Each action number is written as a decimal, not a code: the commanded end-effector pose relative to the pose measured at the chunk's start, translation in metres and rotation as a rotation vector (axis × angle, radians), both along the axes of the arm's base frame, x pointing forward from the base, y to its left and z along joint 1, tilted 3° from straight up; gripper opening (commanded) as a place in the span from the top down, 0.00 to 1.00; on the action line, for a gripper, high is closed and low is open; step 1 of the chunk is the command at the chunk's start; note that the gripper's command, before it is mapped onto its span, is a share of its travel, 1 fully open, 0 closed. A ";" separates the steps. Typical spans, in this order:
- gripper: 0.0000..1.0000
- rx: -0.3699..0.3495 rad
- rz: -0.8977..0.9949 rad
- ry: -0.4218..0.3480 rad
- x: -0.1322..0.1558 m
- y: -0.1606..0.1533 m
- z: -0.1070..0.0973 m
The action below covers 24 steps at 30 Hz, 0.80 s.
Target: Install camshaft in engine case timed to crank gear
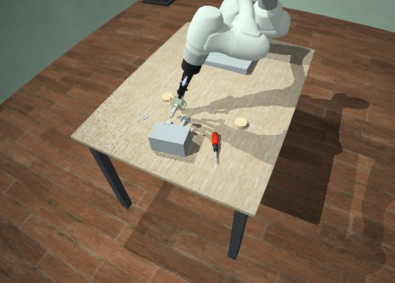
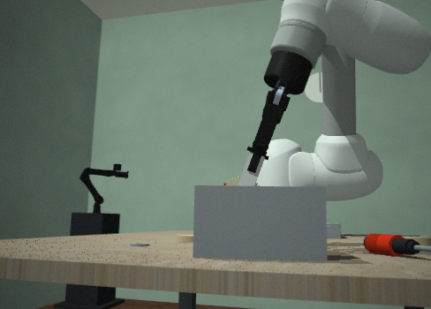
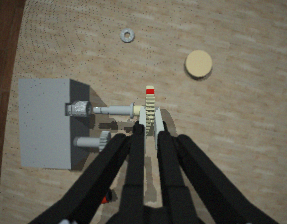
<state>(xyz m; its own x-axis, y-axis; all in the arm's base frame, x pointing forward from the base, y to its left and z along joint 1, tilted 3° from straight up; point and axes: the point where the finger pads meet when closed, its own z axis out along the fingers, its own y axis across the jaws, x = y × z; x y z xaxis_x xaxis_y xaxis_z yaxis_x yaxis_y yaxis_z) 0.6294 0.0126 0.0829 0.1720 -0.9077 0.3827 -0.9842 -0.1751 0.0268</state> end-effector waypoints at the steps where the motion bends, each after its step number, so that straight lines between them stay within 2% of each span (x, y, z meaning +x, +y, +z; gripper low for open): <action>1: 0.95 0.000 0.000 0.000 0.000 0.000 -0.005; 9: 0.95 0.000 0.000 0.000 0.000 -0.001 -0.014; 24: 0.95 0.000 0.000 0.000 0.000 -0.001 -0.015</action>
